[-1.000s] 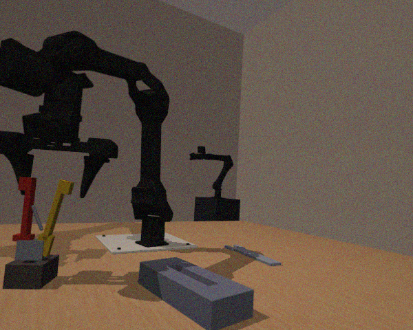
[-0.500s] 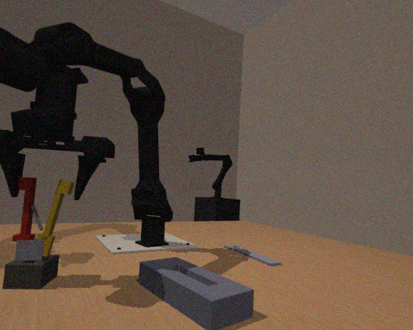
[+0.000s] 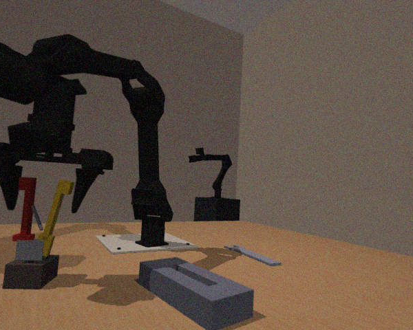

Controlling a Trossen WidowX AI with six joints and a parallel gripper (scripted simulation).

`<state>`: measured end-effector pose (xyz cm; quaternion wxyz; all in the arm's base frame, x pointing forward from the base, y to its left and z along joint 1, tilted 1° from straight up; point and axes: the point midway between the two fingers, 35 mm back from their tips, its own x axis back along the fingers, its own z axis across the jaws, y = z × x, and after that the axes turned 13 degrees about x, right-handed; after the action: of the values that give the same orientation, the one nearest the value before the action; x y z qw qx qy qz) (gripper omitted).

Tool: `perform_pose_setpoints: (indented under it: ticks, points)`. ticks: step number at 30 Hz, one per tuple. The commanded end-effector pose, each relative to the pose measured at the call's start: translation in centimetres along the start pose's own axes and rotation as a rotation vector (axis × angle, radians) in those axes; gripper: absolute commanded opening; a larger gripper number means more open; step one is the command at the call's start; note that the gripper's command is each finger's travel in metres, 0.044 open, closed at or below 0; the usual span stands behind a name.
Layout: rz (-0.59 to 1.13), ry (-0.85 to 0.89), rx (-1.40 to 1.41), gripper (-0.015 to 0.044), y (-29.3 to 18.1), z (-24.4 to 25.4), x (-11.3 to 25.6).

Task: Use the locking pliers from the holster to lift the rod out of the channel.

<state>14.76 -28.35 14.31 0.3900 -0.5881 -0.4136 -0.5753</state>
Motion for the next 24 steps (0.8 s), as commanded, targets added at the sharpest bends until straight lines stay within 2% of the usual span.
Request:
perform_pose_setpoints:
  ticks: [1,24]
  points:
    - [0.005,0.008,-0.003,0.0440,-0.13,0.19,-0.80]
    - [0.005,0.008,-0.003,0.0415,-0.13,0.19,-0.83]
